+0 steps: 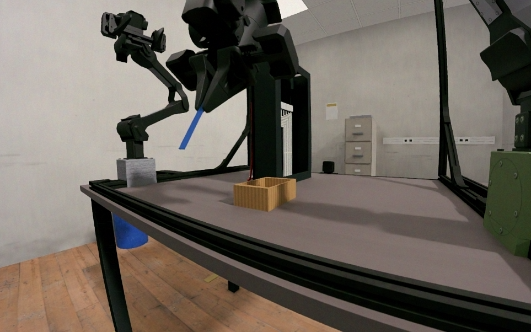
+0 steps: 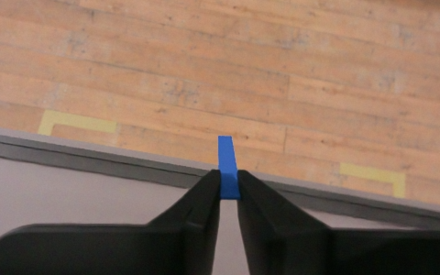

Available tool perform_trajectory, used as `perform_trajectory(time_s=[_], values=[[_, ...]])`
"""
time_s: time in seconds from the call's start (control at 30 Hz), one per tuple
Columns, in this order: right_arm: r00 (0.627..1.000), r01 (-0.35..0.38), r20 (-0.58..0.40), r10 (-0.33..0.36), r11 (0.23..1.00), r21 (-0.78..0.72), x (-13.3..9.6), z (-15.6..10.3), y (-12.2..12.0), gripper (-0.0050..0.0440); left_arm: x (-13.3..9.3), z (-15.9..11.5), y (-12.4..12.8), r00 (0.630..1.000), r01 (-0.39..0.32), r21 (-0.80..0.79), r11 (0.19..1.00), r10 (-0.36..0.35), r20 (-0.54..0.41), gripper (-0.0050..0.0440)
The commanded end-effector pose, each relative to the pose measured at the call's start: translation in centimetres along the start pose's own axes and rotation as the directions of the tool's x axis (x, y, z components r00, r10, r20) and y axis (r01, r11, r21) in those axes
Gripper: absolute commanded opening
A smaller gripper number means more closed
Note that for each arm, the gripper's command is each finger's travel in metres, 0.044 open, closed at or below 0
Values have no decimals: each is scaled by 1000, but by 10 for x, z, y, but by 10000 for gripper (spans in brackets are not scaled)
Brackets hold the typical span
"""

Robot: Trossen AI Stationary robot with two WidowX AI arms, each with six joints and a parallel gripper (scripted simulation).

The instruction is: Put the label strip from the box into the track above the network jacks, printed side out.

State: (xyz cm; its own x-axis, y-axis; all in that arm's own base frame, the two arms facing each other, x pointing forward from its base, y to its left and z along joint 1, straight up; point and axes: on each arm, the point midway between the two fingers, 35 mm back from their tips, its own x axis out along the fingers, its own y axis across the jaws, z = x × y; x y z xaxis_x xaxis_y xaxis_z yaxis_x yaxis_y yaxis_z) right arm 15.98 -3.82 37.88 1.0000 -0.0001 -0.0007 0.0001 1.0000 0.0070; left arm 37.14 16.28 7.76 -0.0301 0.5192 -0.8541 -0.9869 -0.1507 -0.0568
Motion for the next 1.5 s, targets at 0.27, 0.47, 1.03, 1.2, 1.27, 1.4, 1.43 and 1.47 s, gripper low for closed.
perform_trajectory(time_s=[0.27, 0.47, 1.03, 1.2, 1.27, 1.4, 1.43, 1.47], values=[[1000, 0, 3, 0, 1000, -12, 0, 4, 1, 440, -21, 11, -7, 998, 56, -136, 989, -50, 48, -50], [1000, 0, 3, 0, 1000, -12, 0, 4, 1, 440, -23, 12, -7, 996, 66, -204, 977, -52, 72, -50], [1000, 0, 3, 0, 1000, -12, 0, 4, 1, 440, -29, 14, -8, 990, 101, -366, 925, -57, 130, -50], [1000, 0, 3, 0, 1000, -12, 0, 4, 1, 440, -31, 15, -8, 988, 114, -407, 906, -59, 146, -50], [1000, 0, 3, 0, 1000, -12, 0, 4, 1, 440, -31, 15, -8, 987, 117, -417, 901, -59, 150, -50], [1000, 0, 3, 0, 1000, -12, 0, 4, 1, 440, -33, 15, -8, 984, 131, -457, 880, -61, 165, -50], [1000, 0, 3, 0, 1000, -12, 0, 4, 1, 440, -33, 15, -8, 984, 135, -466, 874, -62, 169, -50], [1000, 0, 3, 0, 1000, -12, 0, 4, 1, 440, -34, 16, -8, 983, 139, -476, 868, -62, 173, -50]])
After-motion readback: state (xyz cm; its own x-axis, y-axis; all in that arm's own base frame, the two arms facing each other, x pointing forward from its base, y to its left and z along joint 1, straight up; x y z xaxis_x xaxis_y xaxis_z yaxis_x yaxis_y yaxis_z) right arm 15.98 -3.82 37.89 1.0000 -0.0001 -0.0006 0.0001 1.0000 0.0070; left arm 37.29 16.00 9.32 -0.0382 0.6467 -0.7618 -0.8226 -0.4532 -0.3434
